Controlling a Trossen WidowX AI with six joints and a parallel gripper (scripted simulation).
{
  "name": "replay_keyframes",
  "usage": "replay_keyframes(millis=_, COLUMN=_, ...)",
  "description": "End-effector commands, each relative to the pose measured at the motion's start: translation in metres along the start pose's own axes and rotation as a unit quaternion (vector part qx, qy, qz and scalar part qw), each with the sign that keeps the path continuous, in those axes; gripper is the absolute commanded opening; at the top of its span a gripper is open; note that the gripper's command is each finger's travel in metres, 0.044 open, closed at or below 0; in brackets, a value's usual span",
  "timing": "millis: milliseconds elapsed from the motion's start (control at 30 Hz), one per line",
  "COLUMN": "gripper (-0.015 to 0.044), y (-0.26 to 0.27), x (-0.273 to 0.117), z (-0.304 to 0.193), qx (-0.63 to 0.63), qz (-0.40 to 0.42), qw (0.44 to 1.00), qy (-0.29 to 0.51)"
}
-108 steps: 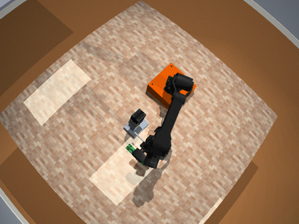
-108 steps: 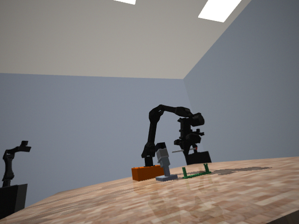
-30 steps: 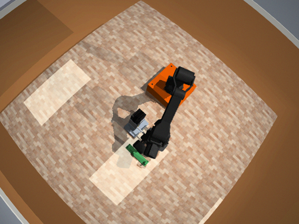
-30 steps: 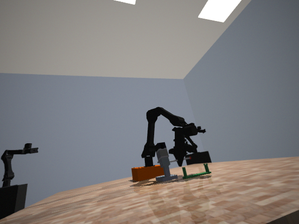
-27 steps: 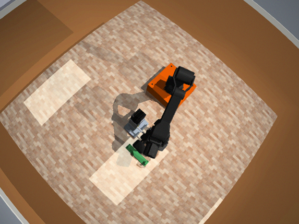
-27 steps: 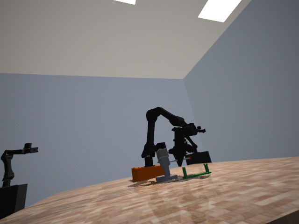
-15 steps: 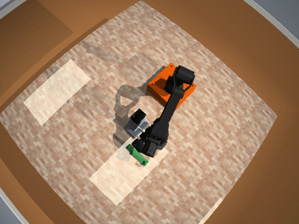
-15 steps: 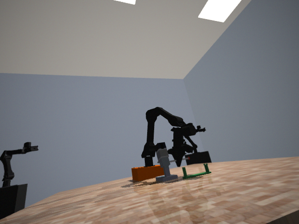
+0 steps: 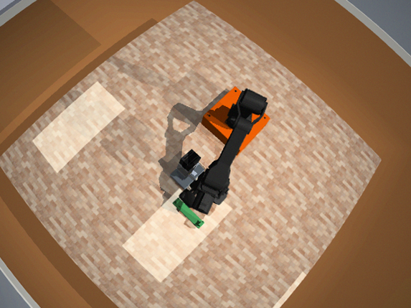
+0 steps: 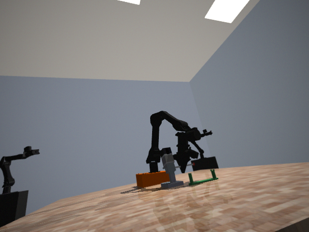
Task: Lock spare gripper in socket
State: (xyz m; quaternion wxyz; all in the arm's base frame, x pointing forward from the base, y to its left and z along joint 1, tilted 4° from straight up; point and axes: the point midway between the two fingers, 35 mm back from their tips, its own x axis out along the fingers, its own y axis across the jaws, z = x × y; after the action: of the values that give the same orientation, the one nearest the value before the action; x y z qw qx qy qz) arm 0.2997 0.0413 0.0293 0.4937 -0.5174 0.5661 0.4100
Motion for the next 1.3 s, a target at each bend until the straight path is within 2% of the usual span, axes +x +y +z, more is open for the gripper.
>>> replay_keyframes(millis=0, gripper=0.0, y=0.0, x=0.001, z=-0.004, qx=-0.001, qz=0.0, qw=1.0, qy=0.0)
replay_keyframes(millis=1133, gripper=0.0, y=0.0, x=0.005, z=-0.02, qx=-0.001, qz=0.001, qw=1.0, qy=0.0)
replay_keyframes(millis=1267, gripper=0.0105, y=0.0, x=0.005, z=-0.02, qx=0.0, qz=0.002, qw=1.0, qy=0.0)
